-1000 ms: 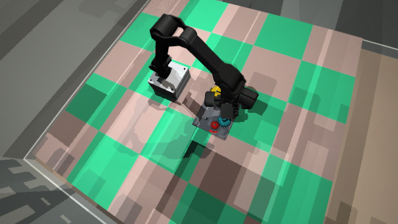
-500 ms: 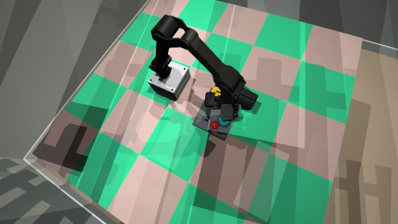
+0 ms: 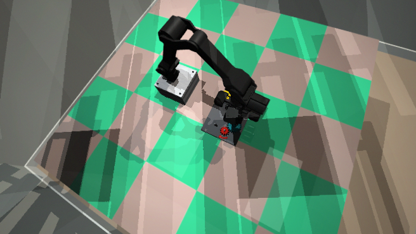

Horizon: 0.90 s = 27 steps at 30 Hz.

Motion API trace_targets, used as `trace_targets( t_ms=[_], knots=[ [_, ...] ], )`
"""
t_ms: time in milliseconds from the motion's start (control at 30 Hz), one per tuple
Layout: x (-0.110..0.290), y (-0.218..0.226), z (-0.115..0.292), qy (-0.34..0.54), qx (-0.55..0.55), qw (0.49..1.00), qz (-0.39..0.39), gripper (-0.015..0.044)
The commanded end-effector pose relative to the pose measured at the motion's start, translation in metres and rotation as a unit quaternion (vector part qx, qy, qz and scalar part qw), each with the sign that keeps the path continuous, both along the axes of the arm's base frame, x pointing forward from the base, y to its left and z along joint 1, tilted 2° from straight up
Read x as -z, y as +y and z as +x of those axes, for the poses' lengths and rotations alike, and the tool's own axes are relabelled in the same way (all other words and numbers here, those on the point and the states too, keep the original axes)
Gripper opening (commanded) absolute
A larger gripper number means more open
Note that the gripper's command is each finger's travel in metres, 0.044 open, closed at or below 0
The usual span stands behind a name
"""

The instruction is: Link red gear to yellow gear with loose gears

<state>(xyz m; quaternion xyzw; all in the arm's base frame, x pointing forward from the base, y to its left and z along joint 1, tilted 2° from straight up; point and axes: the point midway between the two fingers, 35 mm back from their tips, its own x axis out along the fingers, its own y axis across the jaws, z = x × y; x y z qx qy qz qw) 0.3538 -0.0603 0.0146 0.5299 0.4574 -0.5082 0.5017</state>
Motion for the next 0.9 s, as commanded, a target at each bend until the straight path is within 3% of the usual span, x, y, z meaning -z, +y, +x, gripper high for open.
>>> trace_targets(
  t_ms=[0,633,867],
  knots=[
    [0.0016,0.0005,0.0005,0.002,0.004,1.0,0.001,0.0],
    [0.0025,-0.0001,-0.0002,0.007,-0.225,0.974,-0.013,0.0],
    [0.0022,0.0011,0.0004,0.007,-0.212,0.977,-0.012,0.0]
  ],
)
